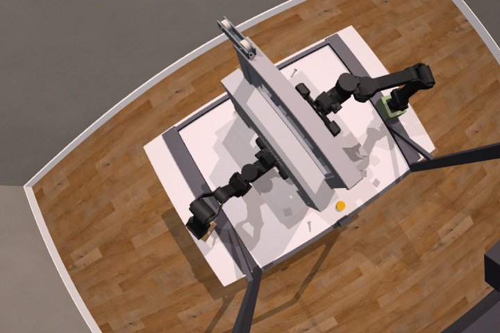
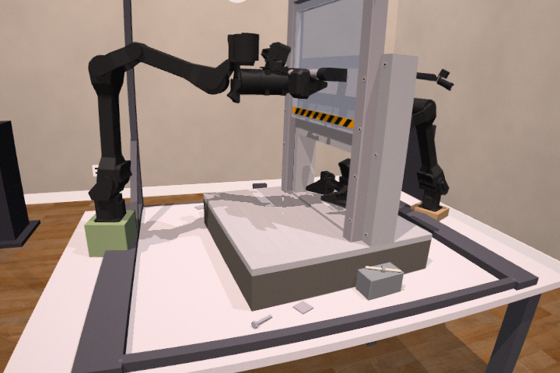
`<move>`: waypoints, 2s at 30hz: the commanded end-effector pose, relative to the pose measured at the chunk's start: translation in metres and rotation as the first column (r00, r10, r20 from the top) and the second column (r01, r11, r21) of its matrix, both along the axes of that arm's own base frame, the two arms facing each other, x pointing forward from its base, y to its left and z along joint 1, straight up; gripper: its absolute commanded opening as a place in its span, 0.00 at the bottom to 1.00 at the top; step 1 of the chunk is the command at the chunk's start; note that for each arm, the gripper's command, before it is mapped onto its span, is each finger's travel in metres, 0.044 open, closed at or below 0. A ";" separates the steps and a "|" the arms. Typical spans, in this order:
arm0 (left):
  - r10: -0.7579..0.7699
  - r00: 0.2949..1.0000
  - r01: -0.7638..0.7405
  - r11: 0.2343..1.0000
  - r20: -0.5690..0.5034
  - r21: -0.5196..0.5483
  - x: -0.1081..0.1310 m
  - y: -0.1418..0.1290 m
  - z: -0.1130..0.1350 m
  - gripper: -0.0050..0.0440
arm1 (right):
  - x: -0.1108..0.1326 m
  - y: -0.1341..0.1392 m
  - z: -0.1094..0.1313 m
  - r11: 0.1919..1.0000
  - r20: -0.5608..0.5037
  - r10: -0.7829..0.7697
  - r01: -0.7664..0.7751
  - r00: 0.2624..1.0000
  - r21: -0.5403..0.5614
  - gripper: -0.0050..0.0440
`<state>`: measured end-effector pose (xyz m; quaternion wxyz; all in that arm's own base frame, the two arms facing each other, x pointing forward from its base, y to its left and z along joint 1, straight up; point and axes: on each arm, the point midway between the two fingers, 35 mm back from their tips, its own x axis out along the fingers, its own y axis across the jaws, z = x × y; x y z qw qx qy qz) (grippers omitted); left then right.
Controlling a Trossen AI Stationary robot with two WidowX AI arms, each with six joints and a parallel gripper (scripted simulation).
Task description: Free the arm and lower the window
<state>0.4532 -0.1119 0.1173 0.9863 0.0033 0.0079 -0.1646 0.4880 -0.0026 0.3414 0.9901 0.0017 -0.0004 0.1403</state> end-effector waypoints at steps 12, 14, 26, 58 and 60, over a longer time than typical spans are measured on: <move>-0.002 1.000 0.002 1.000 0.011 0.000 -0.025 0.008 0.004 0.92 | -0.015 0.001 0.098 1.000 0.222 -0.012 0.015 0.975 -0.014 0.92; -0.003 1.000 0.003 1.000 0.019 -0.002 -0.026 0.008 0.008 0.92 | -0.015 0.001 0.098 1.000 0.222 -0.012 0.015 0.975 -0.014 0.92; -0.001 1.000 0.001 1.000 0.019 -0.001 -0.057 0.020 0.008 0.92 | -0.015 0.001 0.098 1.000 0.222 -0.012 0.015 0.975 -0.014 0.92; -0.001 1.000 0.001 1.000 0.017 0.000 -0.121 0.042 0.006 0.92 | -0.015 0.001 0.098 1.000 0.222 -0.012 0.015 0.975 -0.014 0.92; -0.002 1.000 0.002 1.000 0.015 0.000 -0.119 0.041 0.005 0.92 | -0.015 0.001 0.098 1.000 0.222 -0.012 0.015 0.975 -0.014 0.92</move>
